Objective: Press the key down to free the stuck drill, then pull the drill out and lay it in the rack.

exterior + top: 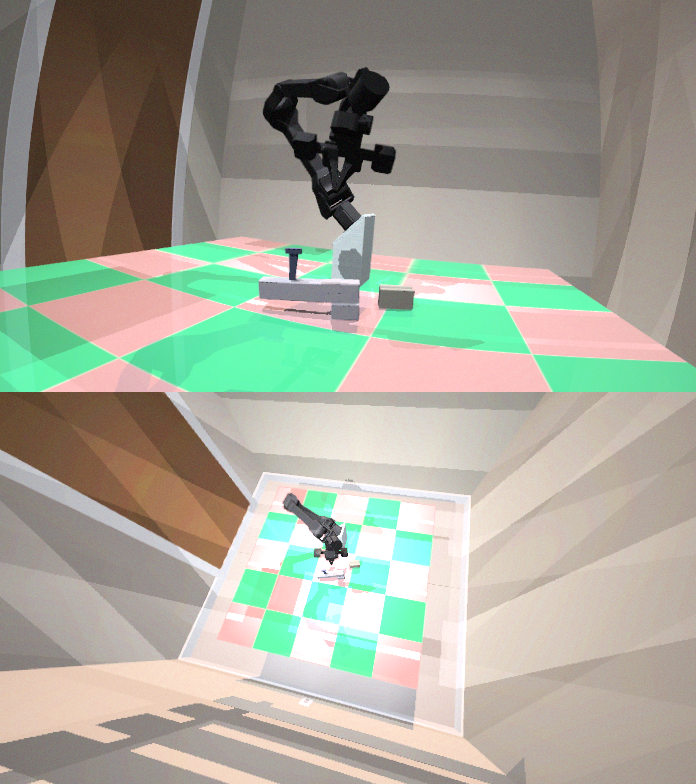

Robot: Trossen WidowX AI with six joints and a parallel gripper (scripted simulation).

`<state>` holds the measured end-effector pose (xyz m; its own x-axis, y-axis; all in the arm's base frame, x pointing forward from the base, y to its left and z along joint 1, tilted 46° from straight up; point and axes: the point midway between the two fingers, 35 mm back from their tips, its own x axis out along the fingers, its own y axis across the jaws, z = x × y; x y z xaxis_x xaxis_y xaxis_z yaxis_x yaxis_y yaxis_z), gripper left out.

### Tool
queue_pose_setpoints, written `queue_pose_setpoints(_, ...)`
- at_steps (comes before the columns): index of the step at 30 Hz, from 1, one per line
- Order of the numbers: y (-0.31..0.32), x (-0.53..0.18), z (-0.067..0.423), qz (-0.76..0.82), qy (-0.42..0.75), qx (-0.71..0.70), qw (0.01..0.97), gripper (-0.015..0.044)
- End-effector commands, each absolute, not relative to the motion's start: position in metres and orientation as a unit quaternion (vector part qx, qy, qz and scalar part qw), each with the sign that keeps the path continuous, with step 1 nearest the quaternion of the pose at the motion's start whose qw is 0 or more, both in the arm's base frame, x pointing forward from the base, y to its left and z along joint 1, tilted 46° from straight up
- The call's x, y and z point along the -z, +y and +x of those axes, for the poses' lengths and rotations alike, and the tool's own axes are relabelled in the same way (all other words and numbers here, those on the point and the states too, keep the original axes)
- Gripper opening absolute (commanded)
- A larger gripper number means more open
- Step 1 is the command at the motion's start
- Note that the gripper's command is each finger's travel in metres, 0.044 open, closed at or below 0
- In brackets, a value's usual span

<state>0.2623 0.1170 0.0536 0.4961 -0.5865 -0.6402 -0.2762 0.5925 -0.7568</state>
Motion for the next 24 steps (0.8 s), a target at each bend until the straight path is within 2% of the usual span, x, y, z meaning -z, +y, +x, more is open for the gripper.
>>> queue_pose_setpoints(1,0.070,-0.047,0.279,-0.423,0.569,0.141,0.691,0.0000)
queue_pose_setpoints(7,0.004,-0.041,0.286,-0.379,0.670,0.171,0.616,0.0000)
queue_pose_setpoints(24,-0.006,-0.033,0.287,-0.377,0.672,0.171,0.614,0.0000)
